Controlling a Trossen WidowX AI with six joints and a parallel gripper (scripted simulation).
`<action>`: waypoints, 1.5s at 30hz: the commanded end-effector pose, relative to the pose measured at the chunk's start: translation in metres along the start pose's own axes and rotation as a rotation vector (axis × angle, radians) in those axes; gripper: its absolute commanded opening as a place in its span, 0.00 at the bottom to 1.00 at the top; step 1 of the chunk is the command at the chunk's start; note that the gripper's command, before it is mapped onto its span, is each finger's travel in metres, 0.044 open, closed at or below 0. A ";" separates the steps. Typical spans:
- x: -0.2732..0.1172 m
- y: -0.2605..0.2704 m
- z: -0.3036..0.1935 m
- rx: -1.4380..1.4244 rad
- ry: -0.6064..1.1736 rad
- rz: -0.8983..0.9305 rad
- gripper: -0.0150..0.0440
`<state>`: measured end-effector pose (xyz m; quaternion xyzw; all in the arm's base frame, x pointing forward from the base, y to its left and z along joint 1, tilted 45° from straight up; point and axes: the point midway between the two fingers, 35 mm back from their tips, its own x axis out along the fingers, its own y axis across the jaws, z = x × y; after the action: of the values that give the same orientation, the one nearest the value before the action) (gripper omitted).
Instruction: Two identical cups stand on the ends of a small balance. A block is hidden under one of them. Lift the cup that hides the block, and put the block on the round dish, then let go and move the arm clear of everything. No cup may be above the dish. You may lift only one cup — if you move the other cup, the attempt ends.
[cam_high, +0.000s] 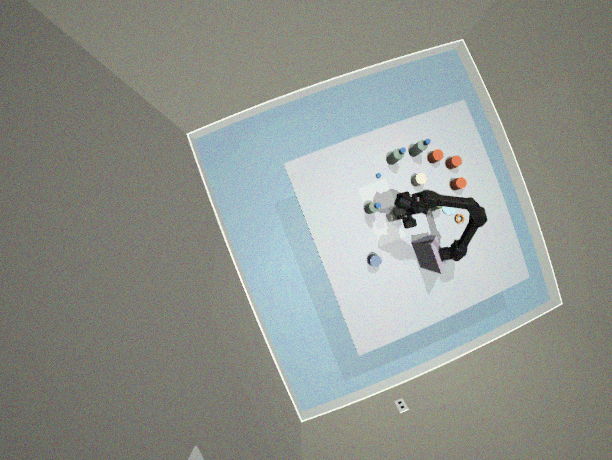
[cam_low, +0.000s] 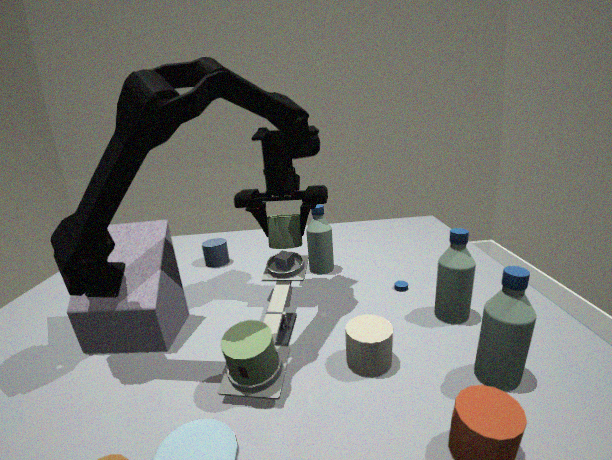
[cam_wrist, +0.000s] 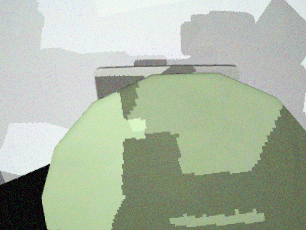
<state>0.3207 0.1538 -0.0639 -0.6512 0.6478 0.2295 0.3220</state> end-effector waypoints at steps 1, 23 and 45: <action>-0.007 0.000 0.001 0.008 -0.008 -0.001 0.25; -0.035 0.003 -0.002 0.008 -0.006 0.000 0.25; -0.031 0.003 -0.003 0.001 0.002 0.001 0.25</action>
<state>0.3153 0.1734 -0.0395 -0.6504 0.6492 0.2282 0.3217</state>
